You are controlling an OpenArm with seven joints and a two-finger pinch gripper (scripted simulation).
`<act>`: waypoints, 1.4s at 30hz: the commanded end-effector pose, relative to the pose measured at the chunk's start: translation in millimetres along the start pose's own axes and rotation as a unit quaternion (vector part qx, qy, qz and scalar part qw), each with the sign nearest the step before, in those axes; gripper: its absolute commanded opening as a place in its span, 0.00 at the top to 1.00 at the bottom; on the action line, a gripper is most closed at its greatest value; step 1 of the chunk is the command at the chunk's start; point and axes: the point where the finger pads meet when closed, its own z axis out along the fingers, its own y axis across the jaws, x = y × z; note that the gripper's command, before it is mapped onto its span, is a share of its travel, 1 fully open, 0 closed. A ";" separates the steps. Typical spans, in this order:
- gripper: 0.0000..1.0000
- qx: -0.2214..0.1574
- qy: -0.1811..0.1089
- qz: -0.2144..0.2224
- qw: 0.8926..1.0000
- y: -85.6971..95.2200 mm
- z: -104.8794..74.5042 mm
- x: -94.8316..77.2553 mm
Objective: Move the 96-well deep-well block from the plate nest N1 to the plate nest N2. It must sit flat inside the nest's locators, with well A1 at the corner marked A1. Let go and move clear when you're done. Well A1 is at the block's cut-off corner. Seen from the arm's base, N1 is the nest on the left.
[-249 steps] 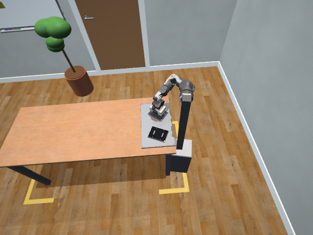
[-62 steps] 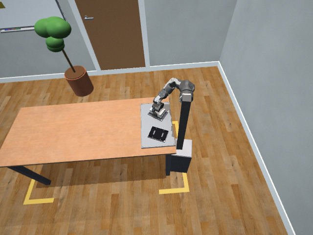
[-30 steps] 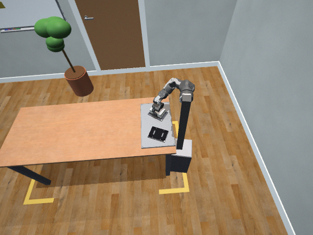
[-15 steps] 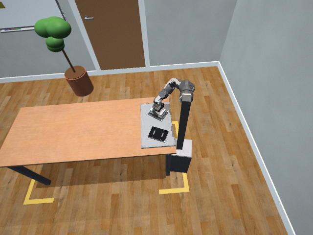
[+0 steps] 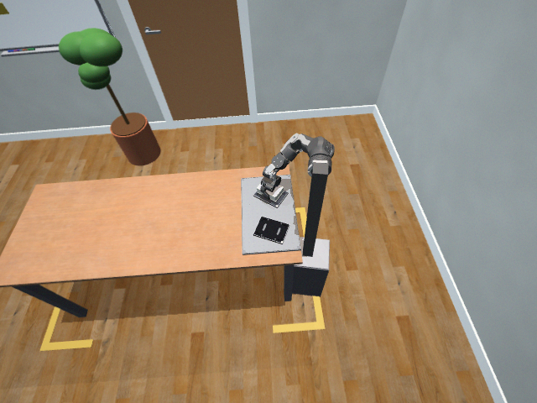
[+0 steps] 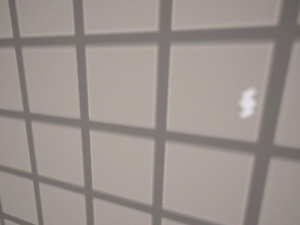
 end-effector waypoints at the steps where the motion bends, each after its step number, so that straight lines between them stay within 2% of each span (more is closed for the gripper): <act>1: 1.00 -0.001 0.000 -0.001 1.000 1.3 -1.1 -0.5; 11: 1.00 0.000 0.002 -0.002 1.000 -0.4 2.2 3.5; 42: 1.00 0.000 0.001 -0.001 1.000 0.7 0.2 1.2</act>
